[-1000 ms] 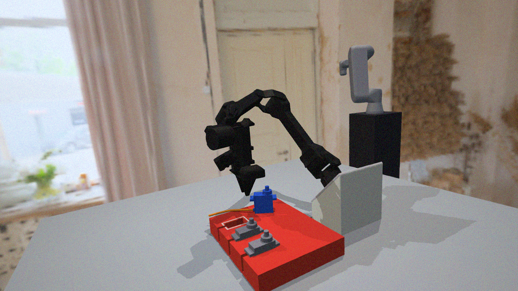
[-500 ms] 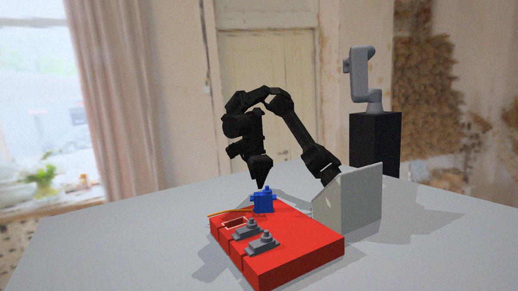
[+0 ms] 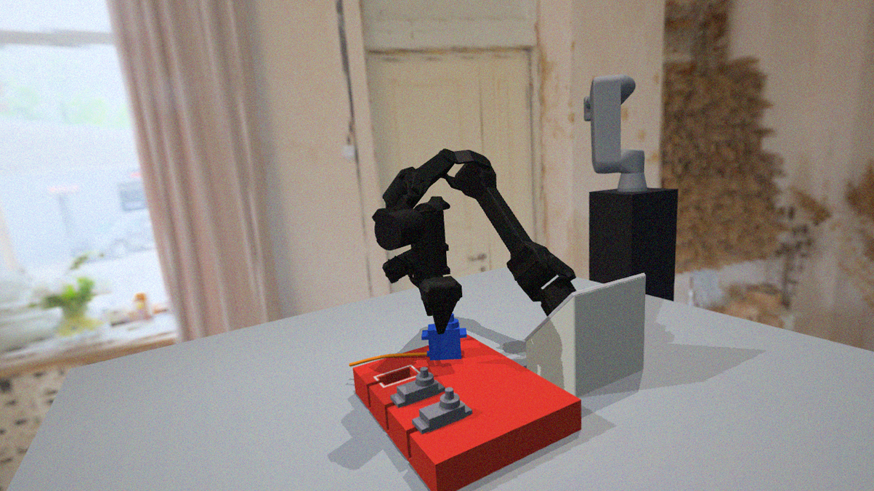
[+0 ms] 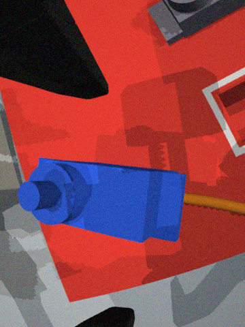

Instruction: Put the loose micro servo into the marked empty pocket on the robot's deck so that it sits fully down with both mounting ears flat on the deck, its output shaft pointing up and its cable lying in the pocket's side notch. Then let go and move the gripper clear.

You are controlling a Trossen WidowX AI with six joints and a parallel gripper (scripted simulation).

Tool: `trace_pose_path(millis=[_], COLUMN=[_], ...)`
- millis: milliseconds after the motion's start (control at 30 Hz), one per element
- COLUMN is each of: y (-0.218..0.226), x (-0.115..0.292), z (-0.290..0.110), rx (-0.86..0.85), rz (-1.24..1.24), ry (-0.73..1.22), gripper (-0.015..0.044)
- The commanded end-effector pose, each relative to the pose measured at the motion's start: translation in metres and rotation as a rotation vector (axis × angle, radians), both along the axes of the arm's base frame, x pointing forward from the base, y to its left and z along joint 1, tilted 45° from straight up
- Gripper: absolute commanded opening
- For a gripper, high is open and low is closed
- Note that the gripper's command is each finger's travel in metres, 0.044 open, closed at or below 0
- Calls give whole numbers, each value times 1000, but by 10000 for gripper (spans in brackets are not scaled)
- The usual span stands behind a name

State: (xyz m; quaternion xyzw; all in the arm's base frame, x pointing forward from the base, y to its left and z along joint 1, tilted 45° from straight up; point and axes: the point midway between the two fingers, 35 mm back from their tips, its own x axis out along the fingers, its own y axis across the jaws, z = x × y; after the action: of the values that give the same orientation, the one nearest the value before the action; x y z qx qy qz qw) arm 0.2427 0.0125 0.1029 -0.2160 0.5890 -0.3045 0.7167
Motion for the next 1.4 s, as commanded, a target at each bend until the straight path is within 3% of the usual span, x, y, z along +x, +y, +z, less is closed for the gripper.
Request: trace_pose_path(millis=[0,233,633,833,933,1367], y=[-5,-11,-11,-11,-8,6], x=[1,2,2,2,1,-4], z=[-5,-11,-11,-11,-8,13], rx=[-3,-3,-3,-3,-3,-3], rz=[4,4,4,4,4,4], ry=[2,2,2,2,2,3], gripper=[440,440,125,85,6,0])
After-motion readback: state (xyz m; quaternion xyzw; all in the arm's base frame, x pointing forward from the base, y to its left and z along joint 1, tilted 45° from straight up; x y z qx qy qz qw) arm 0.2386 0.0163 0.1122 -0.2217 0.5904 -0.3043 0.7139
